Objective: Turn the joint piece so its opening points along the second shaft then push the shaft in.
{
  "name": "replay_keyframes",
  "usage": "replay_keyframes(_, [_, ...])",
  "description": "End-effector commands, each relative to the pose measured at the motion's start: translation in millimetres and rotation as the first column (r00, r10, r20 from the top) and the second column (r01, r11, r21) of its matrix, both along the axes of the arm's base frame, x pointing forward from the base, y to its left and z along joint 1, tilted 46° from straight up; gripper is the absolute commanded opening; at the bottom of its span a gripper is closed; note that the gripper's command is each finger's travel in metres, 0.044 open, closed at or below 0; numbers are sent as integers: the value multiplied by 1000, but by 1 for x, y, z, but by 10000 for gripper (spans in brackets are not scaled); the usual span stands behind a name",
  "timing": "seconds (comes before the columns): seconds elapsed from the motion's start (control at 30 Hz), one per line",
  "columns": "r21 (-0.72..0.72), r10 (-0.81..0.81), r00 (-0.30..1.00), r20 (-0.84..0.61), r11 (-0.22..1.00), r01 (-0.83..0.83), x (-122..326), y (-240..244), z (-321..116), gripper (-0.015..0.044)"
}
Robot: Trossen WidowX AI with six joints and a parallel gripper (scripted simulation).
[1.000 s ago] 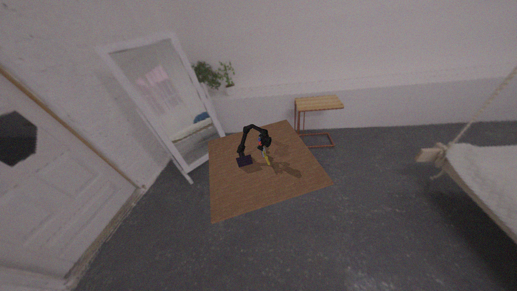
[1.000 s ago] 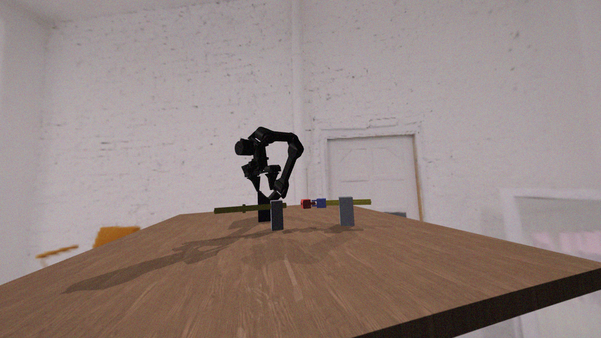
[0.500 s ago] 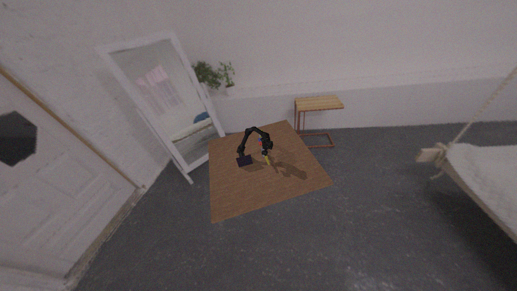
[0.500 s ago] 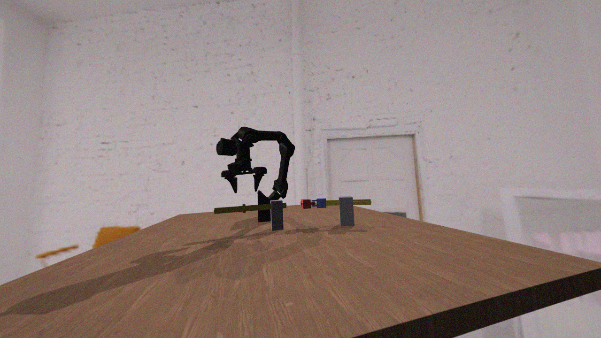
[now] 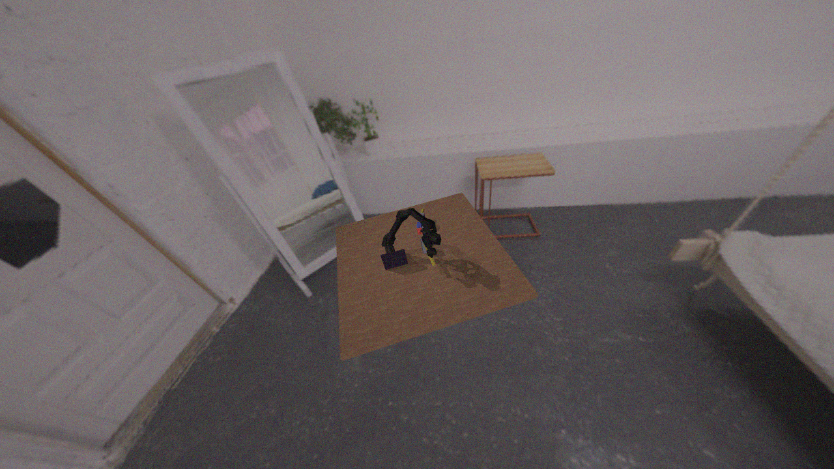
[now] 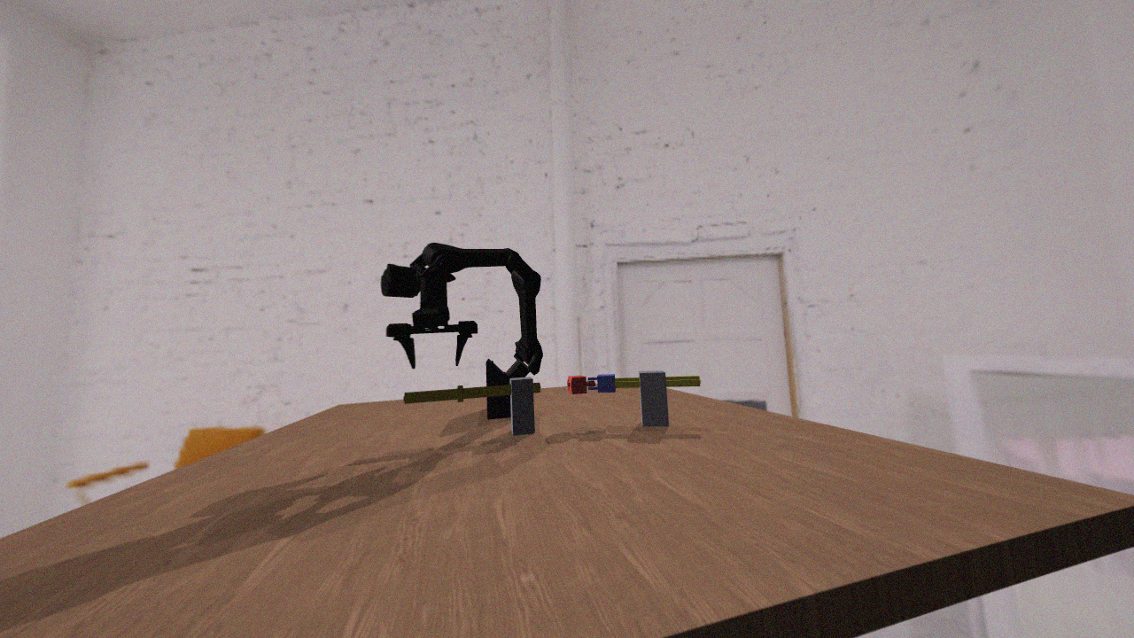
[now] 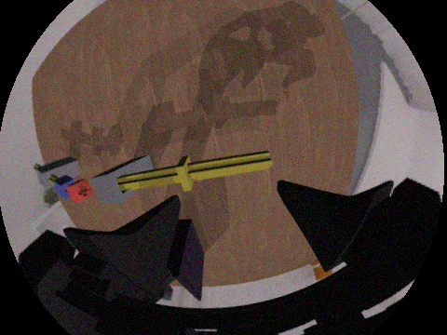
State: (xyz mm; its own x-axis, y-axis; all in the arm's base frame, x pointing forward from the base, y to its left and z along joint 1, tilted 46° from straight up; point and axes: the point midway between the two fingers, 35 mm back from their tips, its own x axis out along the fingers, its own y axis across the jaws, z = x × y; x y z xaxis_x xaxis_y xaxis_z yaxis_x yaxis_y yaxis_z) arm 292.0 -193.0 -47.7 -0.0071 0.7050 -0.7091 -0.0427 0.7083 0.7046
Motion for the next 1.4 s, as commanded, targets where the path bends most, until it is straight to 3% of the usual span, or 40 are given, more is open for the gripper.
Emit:
replay_keyframes(0.0, [-10, 21, 1000, 15, 1000, -21, 2, -1, -1, 440])
replay_keyframes(0.3, [-22, -178, 973, -145, 984, 176, 3, 6, -11, 440])
replay_keyframes(0.63, [-76, -419, 839, -347, 904, 420, 3, 15, -23, 440])
replay_keyframes(1.0, [-181, -616, 580, -532, 753, 633, 2, 26, -35, 440])
replay_keyframes(1.37, [-323, -712, 243, -659, 559, 763, 0, 38, -46, 440])
